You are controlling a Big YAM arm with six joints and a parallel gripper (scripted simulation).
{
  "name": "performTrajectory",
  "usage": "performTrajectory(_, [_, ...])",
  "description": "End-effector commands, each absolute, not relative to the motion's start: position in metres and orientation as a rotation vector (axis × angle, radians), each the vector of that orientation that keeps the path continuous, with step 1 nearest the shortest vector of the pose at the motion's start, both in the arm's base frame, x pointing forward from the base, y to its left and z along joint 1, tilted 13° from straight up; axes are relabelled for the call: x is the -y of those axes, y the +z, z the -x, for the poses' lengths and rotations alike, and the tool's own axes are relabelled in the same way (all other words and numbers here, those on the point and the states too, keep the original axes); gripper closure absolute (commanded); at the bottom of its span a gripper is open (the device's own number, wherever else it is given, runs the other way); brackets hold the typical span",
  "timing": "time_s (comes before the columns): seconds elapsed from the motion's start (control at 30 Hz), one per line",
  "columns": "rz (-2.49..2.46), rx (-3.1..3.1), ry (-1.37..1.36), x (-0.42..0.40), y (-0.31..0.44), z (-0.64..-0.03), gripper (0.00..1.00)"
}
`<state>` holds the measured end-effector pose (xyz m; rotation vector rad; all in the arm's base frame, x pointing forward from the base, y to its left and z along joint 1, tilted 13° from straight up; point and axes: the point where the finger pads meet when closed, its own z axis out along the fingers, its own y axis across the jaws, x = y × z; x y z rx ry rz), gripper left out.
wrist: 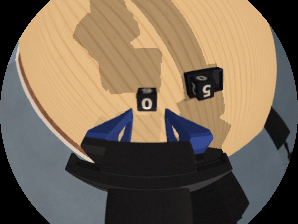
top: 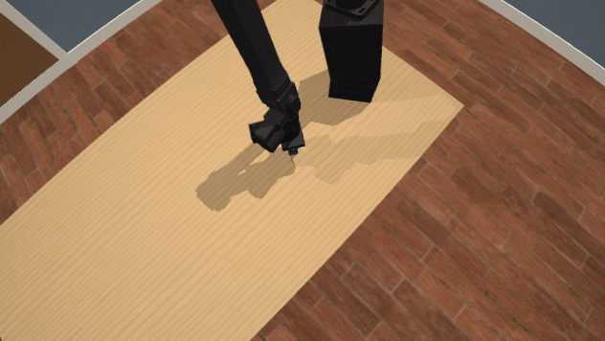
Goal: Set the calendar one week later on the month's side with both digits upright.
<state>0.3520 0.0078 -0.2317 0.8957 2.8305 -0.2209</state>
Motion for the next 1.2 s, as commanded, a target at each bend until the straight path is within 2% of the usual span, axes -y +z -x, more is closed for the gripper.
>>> performTrajectory(0.0, [-0.887,-2.814,-0.205,-0.016,-0.215,-0.358,0.54])
performTrajectory(0.37, [-0.900,-2.806,-0.206,-0.018,-0.186,-0.356,0.54])
performTrajectory(1.17, [-0.830,-2.547,-0.298,-0.014,-0.193,-0.356,0.54])
